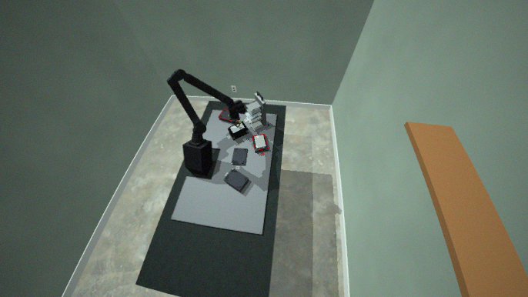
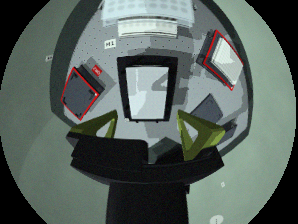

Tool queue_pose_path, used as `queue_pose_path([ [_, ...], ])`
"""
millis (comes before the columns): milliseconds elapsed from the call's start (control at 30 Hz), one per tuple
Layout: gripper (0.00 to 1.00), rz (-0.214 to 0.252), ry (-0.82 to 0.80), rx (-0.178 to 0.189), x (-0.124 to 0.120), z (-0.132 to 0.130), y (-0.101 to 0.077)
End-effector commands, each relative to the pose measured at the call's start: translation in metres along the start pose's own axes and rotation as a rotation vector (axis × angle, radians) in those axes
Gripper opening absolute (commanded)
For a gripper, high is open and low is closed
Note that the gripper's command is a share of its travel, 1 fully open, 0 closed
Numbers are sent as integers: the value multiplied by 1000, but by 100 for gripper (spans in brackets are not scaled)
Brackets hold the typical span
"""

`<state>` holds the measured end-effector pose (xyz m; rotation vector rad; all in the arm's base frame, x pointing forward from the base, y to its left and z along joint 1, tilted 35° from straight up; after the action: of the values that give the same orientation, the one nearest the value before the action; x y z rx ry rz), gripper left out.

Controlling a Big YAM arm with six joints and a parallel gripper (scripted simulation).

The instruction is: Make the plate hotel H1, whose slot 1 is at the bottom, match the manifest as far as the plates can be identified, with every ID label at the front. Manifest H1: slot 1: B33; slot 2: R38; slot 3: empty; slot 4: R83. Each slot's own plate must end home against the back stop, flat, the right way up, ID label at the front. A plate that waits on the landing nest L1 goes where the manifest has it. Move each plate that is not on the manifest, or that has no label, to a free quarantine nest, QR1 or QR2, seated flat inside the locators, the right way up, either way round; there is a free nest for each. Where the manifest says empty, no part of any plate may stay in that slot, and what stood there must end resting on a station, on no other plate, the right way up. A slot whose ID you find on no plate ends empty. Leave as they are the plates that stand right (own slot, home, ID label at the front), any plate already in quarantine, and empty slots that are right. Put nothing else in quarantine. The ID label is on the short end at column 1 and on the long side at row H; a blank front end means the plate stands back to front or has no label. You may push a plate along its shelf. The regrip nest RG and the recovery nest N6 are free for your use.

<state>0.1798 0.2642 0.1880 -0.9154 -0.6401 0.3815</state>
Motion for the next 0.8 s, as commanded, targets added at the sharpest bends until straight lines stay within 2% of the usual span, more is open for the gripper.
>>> queue_pose_path([
  [0, 100, -36, -6, 6, 11, 4, -8],
  [633, 100, -36, -6, 6, 11, 4, -8],
  [767, 100, -11, 3, 3, 3, 3, 7],
])
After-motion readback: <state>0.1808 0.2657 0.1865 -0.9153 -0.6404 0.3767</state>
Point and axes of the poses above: the point where the finger pads meet when closed, its own y axis out along the fingers, its own z axis across the jaws, x = y × z, the point moved 9 cm from there along -y, back along the fingers, and after that the axes turned 7 degrees about y, right-handed, at the moved point
